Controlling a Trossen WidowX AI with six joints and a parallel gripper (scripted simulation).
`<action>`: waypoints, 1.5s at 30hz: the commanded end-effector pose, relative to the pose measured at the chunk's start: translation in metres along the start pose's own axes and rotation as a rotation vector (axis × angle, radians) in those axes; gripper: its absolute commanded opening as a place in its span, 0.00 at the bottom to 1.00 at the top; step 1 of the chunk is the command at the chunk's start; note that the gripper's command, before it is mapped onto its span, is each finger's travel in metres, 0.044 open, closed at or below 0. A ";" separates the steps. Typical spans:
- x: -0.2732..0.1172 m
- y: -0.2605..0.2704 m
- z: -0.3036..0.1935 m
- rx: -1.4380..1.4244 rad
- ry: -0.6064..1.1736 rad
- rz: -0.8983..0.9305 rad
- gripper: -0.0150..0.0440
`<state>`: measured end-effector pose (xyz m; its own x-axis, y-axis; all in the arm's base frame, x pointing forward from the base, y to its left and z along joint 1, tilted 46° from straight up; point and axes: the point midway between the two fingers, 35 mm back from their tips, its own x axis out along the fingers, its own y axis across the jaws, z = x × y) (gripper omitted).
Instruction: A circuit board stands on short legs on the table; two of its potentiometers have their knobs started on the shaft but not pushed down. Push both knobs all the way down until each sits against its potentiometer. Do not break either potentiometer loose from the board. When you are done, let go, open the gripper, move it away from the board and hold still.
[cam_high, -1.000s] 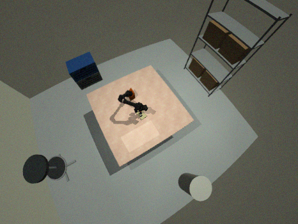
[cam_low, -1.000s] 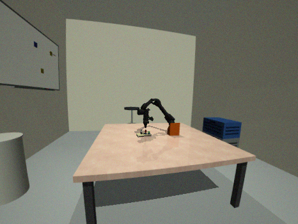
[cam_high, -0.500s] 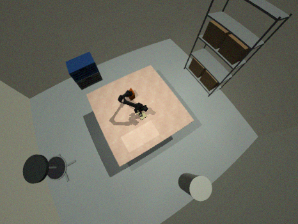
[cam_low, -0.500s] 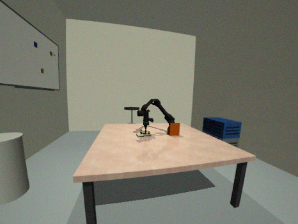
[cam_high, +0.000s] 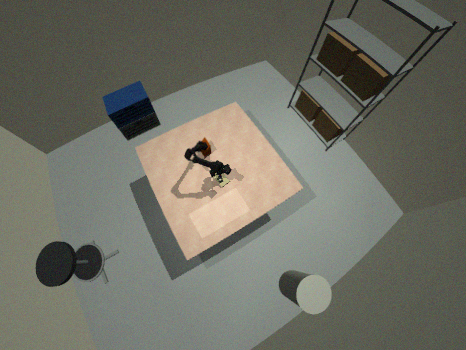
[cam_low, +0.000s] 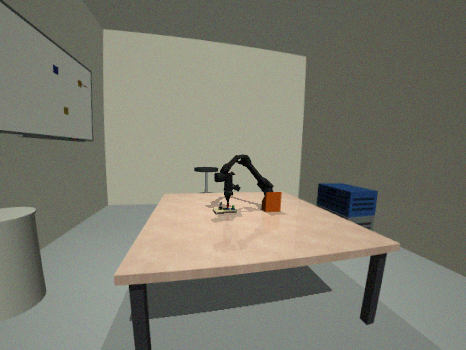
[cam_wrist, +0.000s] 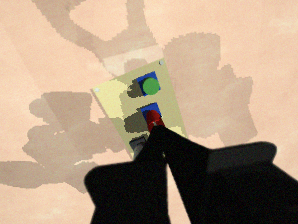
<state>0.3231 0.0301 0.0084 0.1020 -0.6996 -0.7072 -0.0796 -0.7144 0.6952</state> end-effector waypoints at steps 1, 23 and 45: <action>0.002 0.000 0.000 -0.007 0.001 0.004 0.25; 0.003 0.000 0.000 -0.007 0.001 0.004 0.25; 0.007 0.000 0.000 -0.007 0.001 0.004 0.25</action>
<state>0.3231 0.0276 0.0055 0.1035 -0.7000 -0.7066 -0.0765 -0.7139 0.6960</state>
